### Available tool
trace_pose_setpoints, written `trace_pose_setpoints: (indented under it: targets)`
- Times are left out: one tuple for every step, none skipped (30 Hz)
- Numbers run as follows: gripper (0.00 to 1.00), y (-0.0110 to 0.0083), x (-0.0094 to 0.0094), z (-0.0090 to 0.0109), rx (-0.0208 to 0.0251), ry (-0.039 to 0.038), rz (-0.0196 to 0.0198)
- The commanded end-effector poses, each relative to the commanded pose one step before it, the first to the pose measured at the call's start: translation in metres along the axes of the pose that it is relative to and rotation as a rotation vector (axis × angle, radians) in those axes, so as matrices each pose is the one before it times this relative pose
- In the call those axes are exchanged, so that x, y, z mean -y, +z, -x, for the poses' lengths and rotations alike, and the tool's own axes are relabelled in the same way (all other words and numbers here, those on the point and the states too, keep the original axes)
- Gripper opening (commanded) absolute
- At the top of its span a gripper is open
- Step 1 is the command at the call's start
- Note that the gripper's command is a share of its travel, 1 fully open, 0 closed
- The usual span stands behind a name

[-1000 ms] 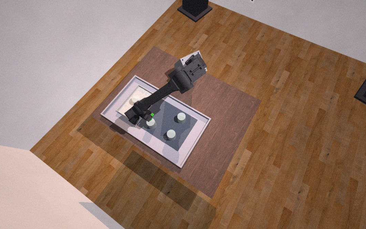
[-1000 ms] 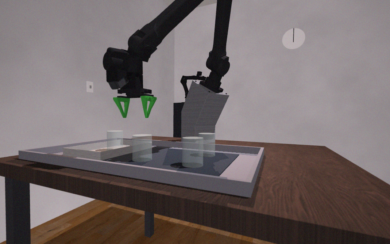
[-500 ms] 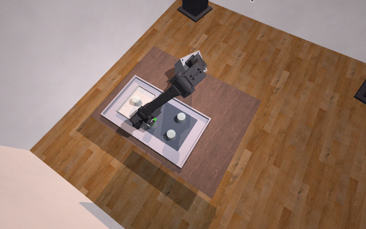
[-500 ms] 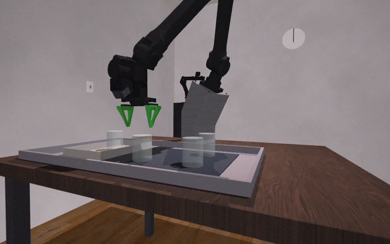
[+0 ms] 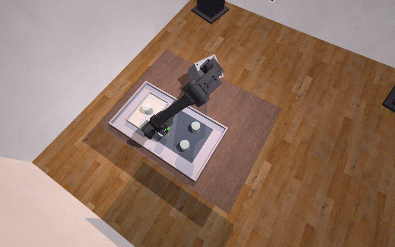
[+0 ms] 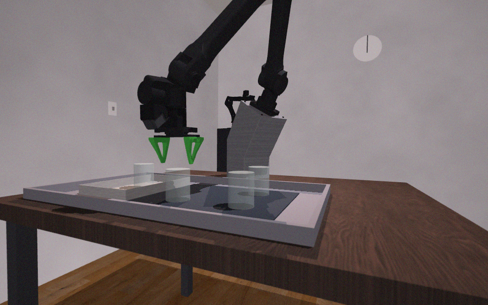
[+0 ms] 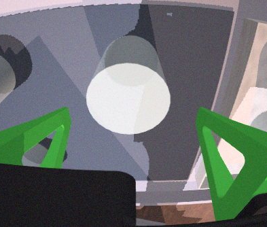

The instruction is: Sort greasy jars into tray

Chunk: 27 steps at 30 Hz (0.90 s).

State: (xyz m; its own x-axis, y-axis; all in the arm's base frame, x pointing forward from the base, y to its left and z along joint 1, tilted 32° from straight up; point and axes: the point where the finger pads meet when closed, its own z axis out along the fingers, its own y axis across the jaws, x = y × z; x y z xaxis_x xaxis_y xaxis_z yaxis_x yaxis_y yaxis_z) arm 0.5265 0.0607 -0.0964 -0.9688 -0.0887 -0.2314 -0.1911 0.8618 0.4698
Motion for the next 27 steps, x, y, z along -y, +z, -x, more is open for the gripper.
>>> trace_pose_setpoints:
  targets:
    - [1.0,-0.00459,-0.00414,0.00472,0.01879,-0.00311,-0.00529]
    - [1.0,0.00121,-0.00296,-0.00239,0.0,0.0,0.0]
    - [1.0,0.0,0.0,0.0,0.0,0.0,0.0]
    - [1.0,0.0,0.0,0.0,0.0,0.0,0.0]
    - [1.0,0.0,0.0,0.0,0.0,0.0,0.0]
    - [1.0,0.0,0.0,0.0,0.0,0.0,0.0]
    - [1.0,0.0,0.0,0.0,0.0,0.0,0.0]
    - [1.0,0.0,0.0,0.0,0.0,0.0,0.0]
    - [1.0,0.0,0.0,0.0,0.0,0.0,0.0]
    - [1.0,-0.00019,-0.0022,-0.00013,0.0,0.0,0.0]
    - [1.0,0.0,0.0,0.0,0.0,0.0,0.0]
    - [1.0,0.0,0.0,0.0,0.0,0.0,0.0]
    - [1.0,0.0,0.0,0.0,0.0,0.0,0.0]
    - [1.0,0.0,0.0,0.0,0.0,0.0,0.0]
    - [1.0,0.0,0.0,0.0,0.0,0.0,0.0]
    - [1.0,0.0,0.0,0.0,0.0,0.0,0.0]
    - [1.0,0.0,0.0,0.0,0.0,0.0,0.0]
    - [1.0,0.0,0.0,0.0,0.0,0.0,0.0]
    - [1.0,0.0,0.0,0.0,0.0,0.0,0.0]
    - [1.0,0.002,0.0,0.0,0.0,0.0,0.0]
    - [1.0,0.002,0.0,0.0,0.0,0.0,0.0]
    - [1.0,0.002,0.0,0.0,0.0,0.0,0.0]
    - [1.0,0.002,0.0,0.0,0.0,0.0,0.0]
    - [1.0,0.002,0.0,0.0,0.0,0.0,0.0]
    - [1.0,0.002,0.0,0.0,0.0,0.0,0.0]
    - [1.0,0.002,0.0,0.0,0.0,0.0,0.0]
    - [1.0,0.002,0.0,0.0,0.0,0.0,0.0]
